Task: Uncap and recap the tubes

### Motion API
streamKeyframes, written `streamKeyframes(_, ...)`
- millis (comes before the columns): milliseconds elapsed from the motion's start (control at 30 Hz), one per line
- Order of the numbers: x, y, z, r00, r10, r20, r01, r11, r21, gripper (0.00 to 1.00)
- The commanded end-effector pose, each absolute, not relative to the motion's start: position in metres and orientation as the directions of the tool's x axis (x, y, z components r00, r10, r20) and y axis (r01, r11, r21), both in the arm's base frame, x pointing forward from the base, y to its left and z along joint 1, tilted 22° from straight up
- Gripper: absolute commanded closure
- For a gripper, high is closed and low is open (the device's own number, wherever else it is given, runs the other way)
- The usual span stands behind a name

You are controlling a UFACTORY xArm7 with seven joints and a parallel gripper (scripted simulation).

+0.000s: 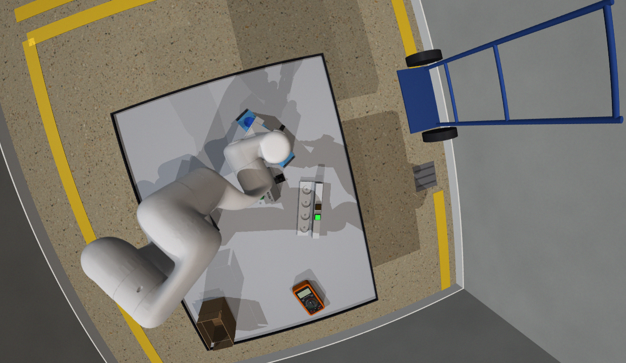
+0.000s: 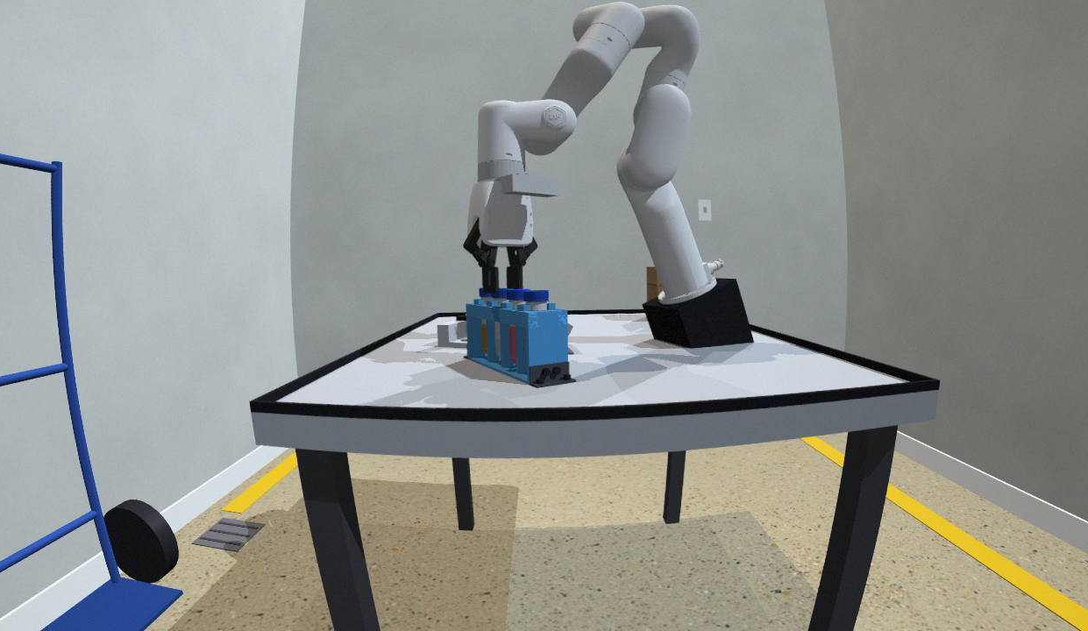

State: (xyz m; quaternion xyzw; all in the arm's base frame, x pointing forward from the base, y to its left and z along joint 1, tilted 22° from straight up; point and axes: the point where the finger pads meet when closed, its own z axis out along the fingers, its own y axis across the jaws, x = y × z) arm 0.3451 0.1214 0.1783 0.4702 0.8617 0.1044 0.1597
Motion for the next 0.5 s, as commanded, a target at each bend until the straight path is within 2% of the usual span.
streamKeyframes(0, 0.3469, 0.1219, 0.1768, -0.507, 0.844, -0.178, 0.776, 0.536, 0.333, 0.54)
streamKeyframes(467, 0.3482, 0.122, 0.1736, -0.507, 0.844, -0.178, 0.776, 0.536, 0.333, 0.54)
